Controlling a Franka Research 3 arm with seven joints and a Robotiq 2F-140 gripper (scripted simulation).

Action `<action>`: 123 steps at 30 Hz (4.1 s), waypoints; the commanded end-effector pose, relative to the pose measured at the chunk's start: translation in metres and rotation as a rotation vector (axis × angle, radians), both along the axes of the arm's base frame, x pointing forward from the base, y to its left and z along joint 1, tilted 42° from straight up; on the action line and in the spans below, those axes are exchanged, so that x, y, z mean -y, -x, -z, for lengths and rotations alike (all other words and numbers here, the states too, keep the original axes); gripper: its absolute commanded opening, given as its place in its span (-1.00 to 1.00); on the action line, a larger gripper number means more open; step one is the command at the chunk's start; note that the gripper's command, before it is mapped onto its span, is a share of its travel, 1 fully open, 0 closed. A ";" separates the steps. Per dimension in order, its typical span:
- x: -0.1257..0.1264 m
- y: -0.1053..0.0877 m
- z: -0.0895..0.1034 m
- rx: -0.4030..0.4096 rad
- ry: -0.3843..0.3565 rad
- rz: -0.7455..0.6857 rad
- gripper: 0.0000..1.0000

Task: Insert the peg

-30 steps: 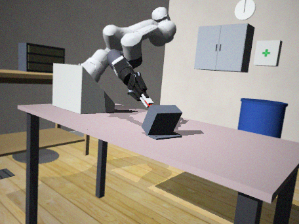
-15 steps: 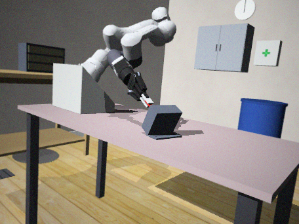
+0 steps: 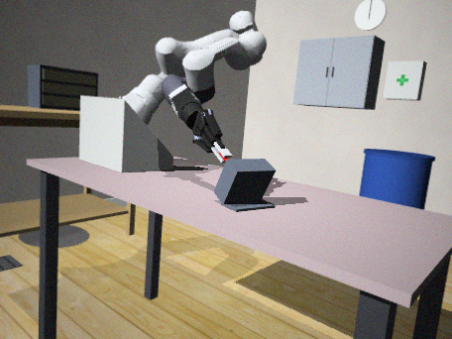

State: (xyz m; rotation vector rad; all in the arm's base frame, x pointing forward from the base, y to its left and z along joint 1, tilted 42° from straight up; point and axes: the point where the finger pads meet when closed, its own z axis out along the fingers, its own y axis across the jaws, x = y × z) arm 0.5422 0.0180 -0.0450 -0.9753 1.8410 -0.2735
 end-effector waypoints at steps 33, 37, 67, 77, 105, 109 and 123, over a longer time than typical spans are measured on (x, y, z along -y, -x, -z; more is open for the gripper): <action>-0.002 -0.018 0.011 0.024 0.030 0.061 -1.00; -0.003 -0.021 0.013 0.024 0.030 0.061 -1.00; -0.004 -0.023 0.012 0.024 0.030 0.061 -1.00; -0.004 -0.022 0.013 0.024 0.030 0.061 -1.00; -0.004 -0.022 0.012 0.024 0.030 0.061 -1.00; -0.004 -0.022 0.012 0.024 0.030 0.061 -1.00; -0.004 -0.026 0.014 0.024 0.030 0.061 -1.00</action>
